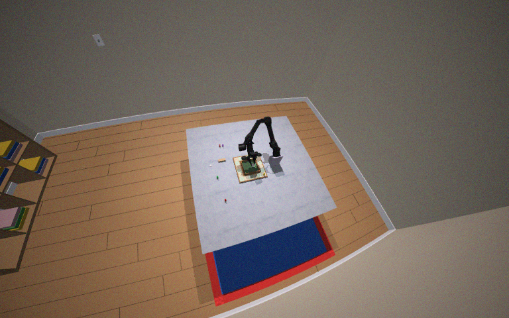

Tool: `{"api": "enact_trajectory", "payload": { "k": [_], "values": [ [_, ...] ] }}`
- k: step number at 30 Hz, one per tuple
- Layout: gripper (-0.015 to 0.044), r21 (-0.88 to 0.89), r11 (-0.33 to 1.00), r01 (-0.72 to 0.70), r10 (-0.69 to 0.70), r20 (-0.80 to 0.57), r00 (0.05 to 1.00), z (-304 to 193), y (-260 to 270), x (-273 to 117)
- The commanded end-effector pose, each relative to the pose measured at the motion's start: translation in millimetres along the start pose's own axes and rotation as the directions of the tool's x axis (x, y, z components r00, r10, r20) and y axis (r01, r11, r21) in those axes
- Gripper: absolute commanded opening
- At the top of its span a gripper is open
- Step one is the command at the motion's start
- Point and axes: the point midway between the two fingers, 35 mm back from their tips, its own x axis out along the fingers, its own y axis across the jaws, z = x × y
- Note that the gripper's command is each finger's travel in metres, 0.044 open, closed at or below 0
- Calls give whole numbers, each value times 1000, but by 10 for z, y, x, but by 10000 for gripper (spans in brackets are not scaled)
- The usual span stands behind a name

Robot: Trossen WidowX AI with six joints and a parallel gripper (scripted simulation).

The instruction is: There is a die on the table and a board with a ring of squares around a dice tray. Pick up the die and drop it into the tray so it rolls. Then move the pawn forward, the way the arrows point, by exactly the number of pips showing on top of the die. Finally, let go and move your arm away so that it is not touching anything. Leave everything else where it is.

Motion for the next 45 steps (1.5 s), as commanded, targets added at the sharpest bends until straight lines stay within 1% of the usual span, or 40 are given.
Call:
{"api": "enact_trajectory", "payload": {
  "k": [1,3,28,37,41,45],
  "values": [
    [0,-10,999,32,-32,15,999,92,-109,-386],
    [0,-10,999,32,-32,15,999,109,-119,-479],
    [0,-14,999,29,-29,10,1000,97,-92,-453],
    [236,-14,999,29,-29,11,1000,114,-93,-468],
    [341,-10,999,32,-32,16,999,382,-85,-706],
    [440,-10,999,32,-32,17,999,398,-83,-721]
  ]
}}
